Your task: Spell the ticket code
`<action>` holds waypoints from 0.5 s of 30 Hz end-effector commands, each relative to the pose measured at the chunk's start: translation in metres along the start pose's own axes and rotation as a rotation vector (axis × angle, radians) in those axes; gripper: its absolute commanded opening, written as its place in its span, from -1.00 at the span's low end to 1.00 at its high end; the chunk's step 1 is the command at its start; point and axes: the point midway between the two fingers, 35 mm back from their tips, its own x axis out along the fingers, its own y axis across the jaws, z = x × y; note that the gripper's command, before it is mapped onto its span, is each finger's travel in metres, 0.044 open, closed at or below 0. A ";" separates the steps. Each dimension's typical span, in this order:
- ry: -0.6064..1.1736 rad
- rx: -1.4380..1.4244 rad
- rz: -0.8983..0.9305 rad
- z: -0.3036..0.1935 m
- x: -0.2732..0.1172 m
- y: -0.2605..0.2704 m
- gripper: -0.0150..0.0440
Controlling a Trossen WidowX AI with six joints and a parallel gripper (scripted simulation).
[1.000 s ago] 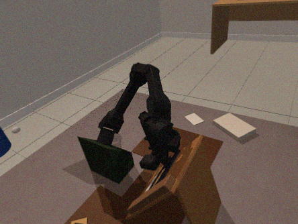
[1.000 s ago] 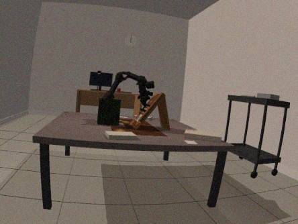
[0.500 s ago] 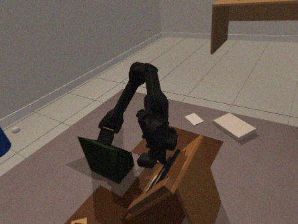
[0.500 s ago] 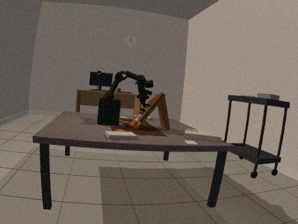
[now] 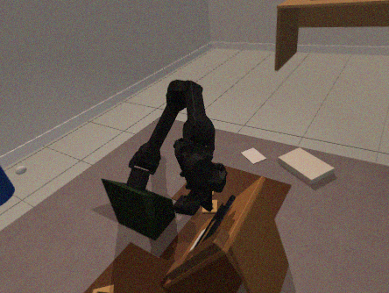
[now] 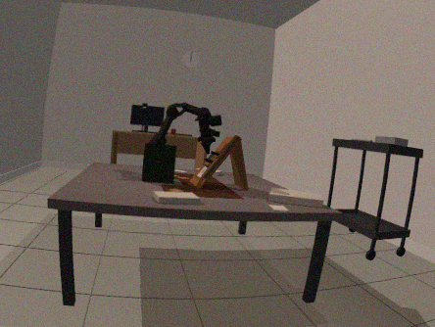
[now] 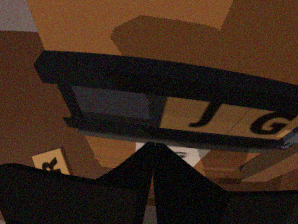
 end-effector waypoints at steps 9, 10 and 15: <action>-0.400 0.011 0.041 -0.042 -0.078 -0.038 0.40; -0.451 0.010 0.037 -0.048 -0.086 -0.041 0.49; -0.678 0.001 -0.009 -0.077 -0.120 -0.051 0.93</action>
